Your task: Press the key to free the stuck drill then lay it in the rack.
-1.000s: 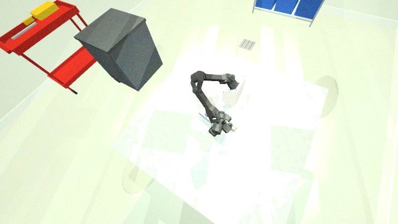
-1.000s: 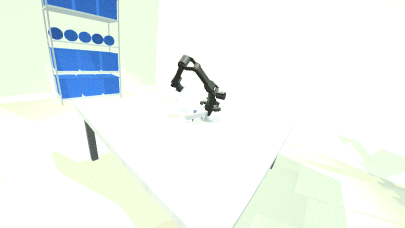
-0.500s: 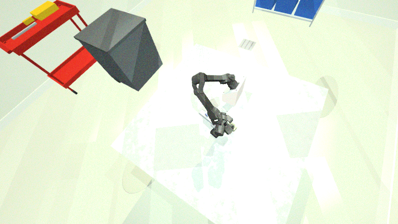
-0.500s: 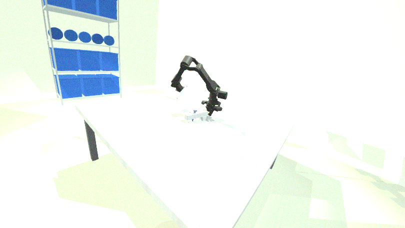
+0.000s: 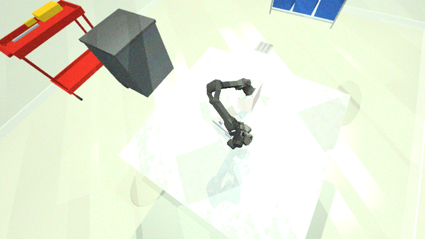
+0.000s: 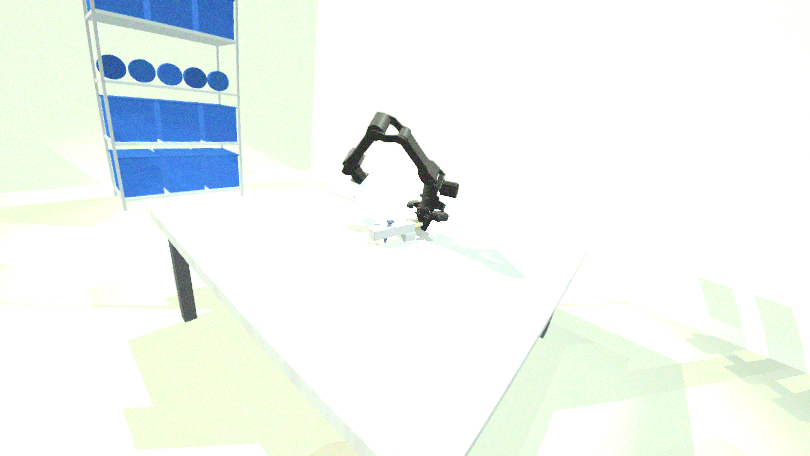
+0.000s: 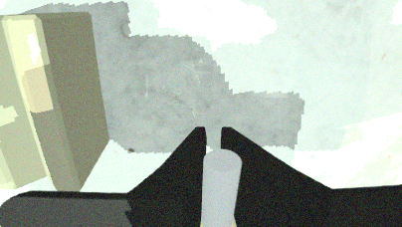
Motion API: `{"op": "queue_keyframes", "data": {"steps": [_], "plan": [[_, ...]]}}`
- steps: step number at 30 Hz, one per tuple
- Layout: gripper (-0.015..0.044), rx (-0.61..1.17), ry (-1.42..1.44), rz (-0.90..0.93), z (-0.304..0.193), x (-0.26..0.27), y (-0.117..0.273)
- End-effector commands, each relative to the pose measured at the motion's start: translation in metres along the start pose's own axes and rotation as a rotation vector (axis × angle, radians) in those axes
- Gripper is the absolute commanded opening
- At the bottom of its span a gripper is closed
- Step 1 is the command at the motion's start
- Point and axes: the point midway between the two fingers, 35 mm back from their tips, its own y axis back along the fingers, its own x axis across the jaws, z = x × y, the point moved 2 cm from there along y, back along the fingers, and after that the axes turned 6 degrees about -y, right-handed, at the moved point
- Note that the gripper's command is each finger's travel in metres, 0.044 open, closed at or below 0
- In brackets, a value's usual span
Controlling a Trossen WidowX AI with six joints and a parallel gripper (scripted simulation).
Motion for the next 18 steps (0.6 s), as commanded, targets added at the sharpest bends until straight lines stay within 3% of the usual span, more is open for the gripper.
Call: {"op": "queue_keyframes", "data": {"steps": [1,2,18], "plan": [[0.0000,0.000,0.001,0.002,0.0079,0.0023,-0.0001],[0.0000,0.000,0.001,0.002,0.0098,0.0025,0.0001],[0.0420,0.000,0.001,0.002,0.0003,0.0009,-0.0018]]}}
